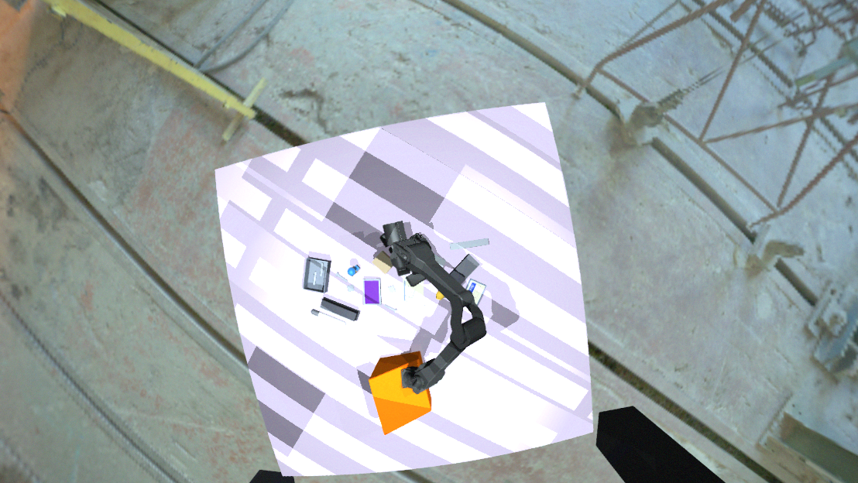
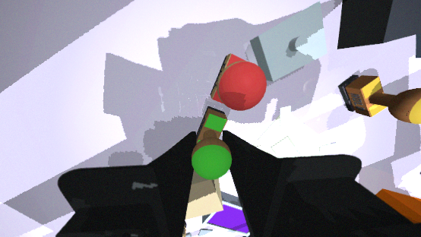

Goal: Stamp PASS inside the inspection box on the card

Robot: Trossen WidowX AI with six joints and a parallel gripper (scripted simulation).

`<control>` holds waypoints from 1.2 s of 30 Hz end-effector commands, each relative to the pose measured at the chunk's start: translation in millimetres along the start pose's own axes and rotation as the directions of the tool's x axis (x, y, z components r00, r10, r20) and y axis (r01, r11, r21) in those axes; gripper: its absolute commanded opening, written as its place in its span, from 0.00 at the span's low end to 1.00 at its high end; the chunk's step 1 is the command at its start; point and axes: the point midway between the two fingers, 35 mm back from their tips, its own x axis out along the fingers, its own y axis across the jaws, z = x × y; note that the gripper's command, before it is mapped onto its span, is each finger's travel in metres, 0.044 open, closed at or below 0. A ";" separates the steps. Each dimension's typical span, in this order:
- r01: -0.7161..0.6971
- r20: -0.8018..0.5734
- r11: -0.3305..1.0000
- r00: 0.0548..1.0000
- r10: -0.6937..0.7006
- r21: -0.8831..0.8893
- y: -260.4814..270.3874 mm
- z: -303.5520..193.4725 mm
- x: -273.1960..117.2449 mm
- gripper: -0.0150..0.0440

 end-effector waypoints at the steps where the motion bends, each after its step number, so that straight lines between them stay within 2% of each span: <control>1: -0.008 0.001 1.000 1.000 0.008 0.007 1.7 1.7 -4.7 0.25; 36: -0.011 0.001 1.000 1.000 0.011 0.007 2.1 1.4 -22.0 0.25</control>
